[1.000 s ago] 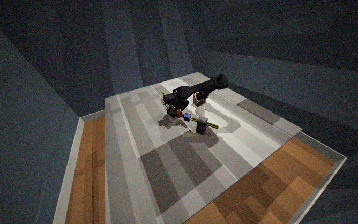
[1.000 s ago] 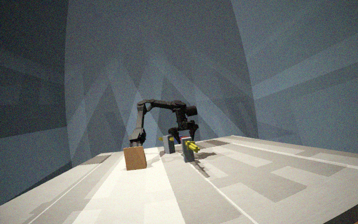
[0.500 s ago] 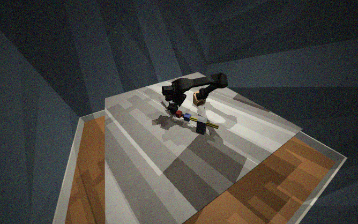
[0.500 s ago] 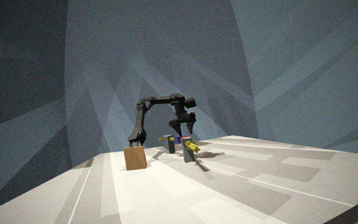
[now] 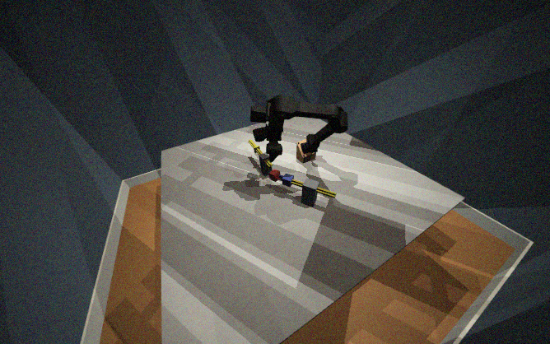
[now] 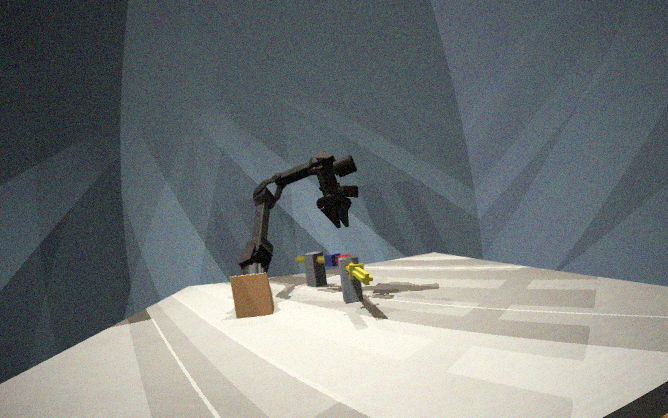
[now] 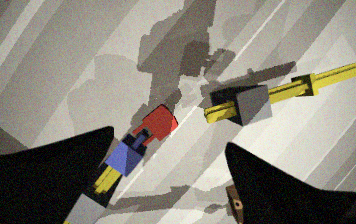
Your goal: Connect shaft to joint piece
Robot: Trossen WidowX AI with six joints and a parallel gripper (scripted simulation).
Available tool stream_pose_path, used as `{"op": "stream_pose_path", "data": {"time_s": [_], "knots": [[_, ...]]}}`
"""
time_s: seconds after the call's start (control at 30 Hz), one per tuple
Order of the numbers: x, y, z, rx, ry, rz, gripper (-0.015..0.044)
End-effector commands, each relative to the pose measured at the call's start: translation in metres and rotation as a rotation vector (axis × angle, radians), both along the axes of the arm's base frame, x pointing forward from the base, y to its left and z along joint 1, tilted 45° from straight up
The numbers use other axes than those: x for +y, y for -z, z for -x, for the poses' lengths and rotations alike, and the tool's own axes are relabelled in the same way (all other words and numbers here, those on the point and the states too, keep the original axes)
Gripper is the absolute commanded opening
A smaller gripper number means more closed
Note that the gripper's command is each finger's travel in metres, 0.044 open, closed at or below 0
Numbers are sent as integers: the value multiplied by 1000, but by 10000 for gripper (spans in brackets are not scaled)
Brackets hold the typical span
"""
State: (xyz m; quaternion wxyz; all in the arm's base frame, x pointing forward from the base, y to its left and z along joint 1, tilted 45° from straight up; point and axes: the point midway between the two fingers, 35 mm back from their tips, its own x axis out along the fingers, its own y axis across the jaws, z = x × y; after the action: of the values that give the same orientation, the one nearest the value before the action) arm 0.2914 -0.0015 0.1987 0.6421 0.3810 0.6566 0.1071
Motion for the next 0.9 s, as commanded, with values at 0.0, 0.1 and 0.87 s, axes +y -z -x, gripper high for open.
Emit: {"op": "stream_pose_path", "data": {"time_s": [0.0,0.1,0.87], "knots": [[-7,-9,0,-55,-47,-4,440],[-7,-9,0,-55,-47,-4,440],[13,45,-15,329,102,-120,440]]}}
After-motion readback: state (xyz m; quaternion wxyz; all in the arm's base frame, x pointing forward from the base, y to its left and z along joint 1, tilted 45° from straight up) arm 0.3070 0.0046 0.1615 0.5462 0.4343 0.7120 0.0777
